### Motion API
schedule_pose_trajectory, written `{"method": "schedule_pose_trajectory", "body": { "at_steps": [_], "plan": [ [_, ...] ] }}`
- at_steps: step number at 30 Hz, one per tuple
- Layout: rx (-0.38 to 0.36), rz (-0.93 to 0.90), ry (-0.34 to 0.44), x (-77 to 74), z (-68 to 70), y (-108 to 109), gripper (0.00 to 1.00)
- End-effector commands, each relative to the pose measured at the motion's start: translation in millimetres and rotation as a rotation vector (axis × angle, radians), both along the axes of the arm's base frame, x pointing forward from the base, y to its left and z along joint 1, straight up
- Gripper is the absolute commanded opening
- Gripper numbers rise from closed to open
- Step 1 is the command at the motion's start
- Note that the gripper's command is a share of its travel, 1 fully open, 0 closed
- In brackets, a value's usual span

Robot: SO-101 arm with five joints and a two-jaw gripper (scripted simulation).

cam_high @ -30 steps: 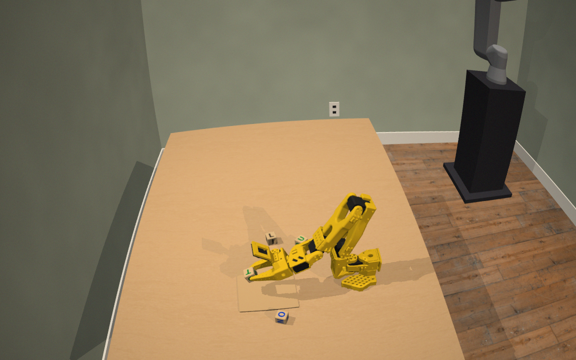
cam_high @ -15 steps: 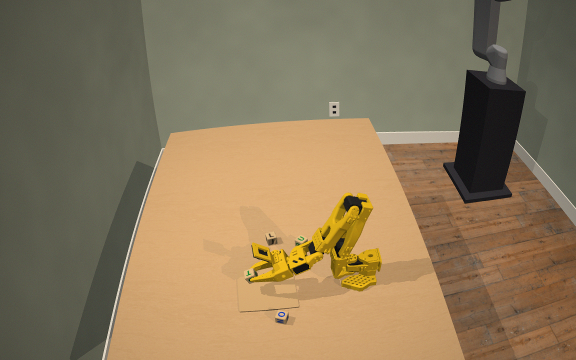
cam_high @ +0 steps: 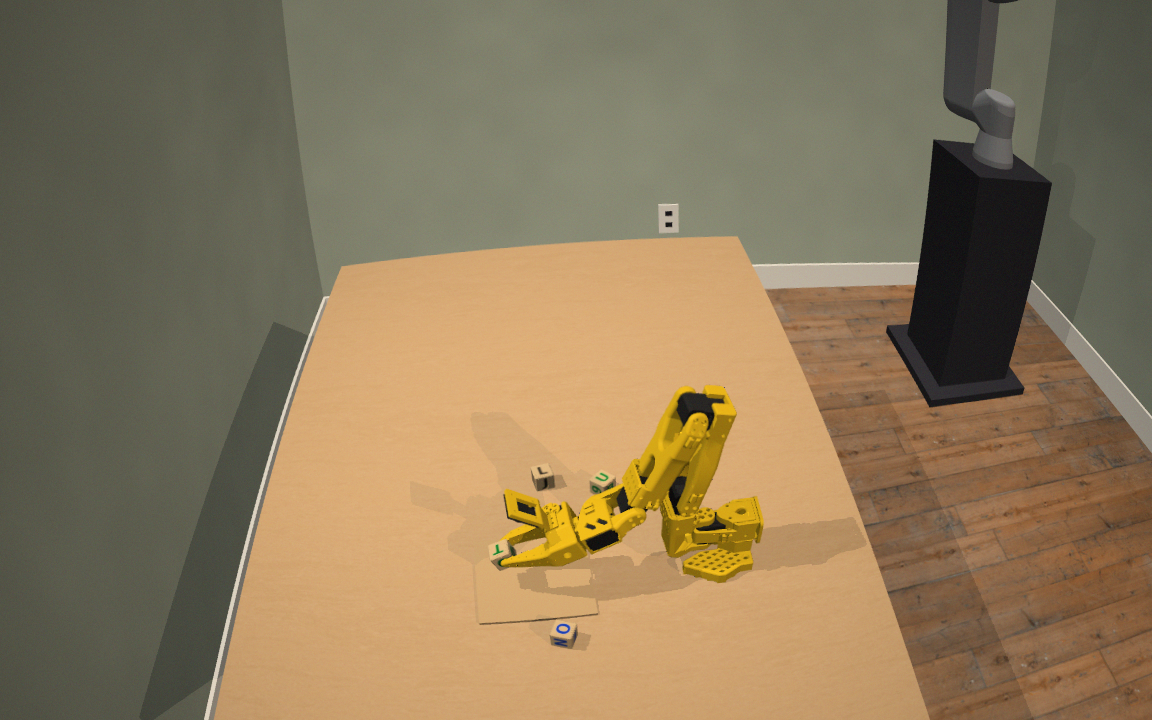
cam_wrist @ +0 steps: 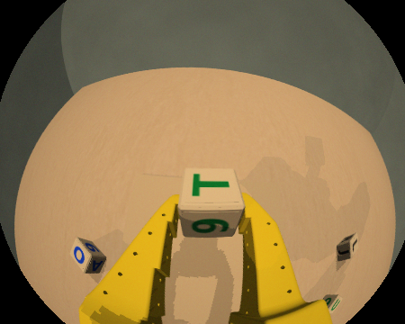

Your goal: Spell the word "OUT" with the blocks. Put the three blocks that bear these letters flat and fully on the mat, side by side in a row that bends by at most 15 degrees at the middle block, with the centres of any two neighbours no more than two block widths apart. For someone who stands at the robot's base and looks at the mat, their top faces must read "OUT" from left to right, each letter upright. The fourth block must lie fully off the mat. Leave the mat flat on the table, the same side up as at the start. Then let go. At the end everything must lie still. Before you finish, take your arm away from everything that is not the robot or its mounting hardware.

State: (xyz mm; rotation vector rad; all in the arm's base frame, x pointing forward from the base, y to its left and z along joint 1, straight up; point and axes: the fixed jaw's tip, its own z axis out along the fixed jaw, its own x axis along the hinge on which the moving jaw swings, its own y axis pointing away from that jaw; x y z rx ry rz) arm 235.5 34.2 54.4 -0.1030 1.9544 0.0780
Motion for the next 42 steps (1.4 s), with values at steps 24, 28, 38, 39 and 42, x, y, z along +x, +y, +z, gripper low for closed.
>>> {"method": "schedule_pose_trajectory", "body": {
  "at_steps": [24,28,38,39,42],
  "plan": [
    [0.004,0.006,-0.061,7.3,0.0,2,0.00],
    [0.004,0.006,-0.061,7.3,-2.4,2,0.00],
    [0.004,0.006,-0.061,7.4,-4.1,2,0.00],
    [0.004,0.006,-0.061,7.4,-4.7,2,0.00],
    [0.004,0.006,-0.061,7.5,-7.1,2,0.00]
  ]
}}
